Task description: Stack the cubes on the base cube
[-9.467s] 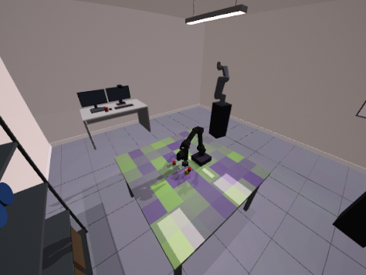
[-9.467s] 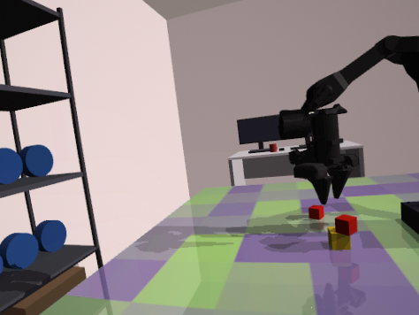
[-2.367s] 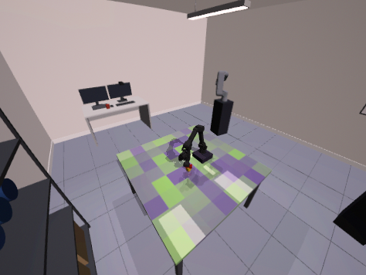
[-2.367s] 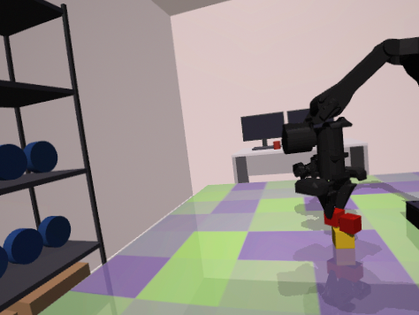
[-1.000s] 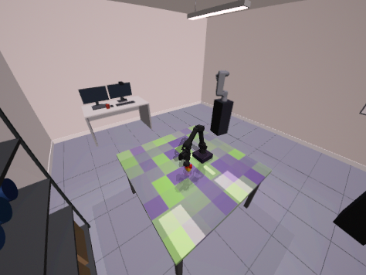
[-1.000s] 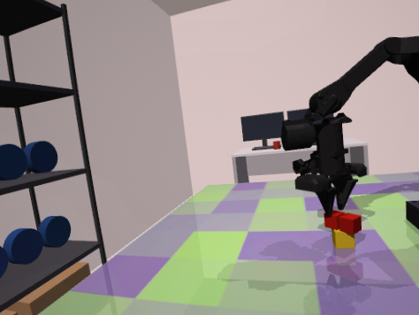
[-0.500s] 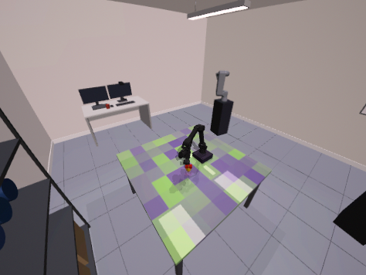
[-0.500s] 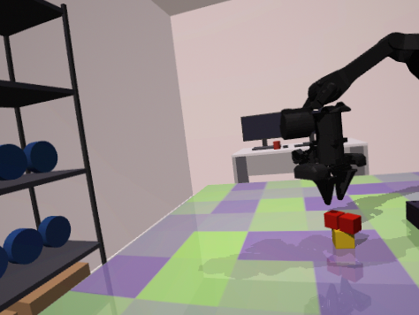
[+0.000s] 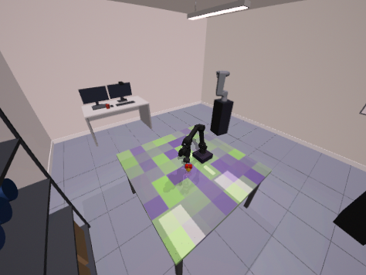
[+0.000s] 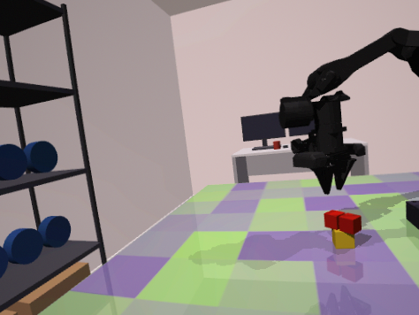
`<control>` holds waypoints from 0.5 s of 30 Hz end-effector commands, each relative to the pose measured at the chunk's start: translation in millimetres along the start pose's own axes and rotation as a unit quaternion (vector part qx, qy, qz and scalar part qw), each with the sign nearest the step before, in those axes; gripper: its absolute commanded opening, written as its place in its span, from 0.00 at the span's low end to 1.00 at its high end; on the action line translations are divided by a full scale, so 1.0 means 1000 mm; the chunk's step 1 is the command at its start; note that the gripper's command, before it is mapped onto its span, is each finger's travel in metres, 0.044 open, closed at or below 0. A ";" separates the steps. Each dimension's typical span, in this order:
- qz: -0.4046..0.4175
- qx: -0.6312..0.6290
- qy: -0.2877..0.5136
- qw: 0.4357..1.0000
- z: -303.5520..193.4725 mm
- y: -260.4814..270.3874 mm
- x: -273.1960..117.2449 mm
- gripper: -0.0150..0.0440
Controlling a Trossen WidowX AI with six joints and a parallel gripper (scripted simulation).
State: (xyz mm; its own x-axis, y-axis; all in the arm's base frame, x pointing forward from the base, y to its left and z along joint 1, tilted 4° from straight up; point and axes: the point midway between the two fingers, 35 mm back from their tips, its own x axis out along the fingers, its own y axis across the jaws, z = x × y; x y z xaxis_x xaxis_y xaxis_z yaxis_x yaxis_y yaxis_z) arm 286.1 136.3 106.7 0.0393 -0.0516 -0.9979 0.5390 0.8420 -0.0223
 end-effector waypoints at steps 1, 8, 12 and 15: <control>0.000 0.001 0.000 1.000 0.000 0.000 -0.003 0.65; 0.004 -0.012 0.010 1.000 -0.078 0.034 -0.004 0.93; 0.003 -0.002 0.007 1.000 -0.127 0.047 -0.005 0.93; 0.003 0.000 0.007 1.000 -0.136 0.049 -0.005 0.93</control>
State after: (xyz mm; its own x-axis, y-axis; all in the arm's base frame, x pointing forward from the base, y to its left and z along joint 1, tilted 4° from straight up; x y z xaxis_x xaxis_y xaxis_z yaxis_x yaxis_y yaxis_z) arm 204.3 245.1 104.3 0.0343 -0.0319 -0.9989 0.5177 0.8555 -0.0095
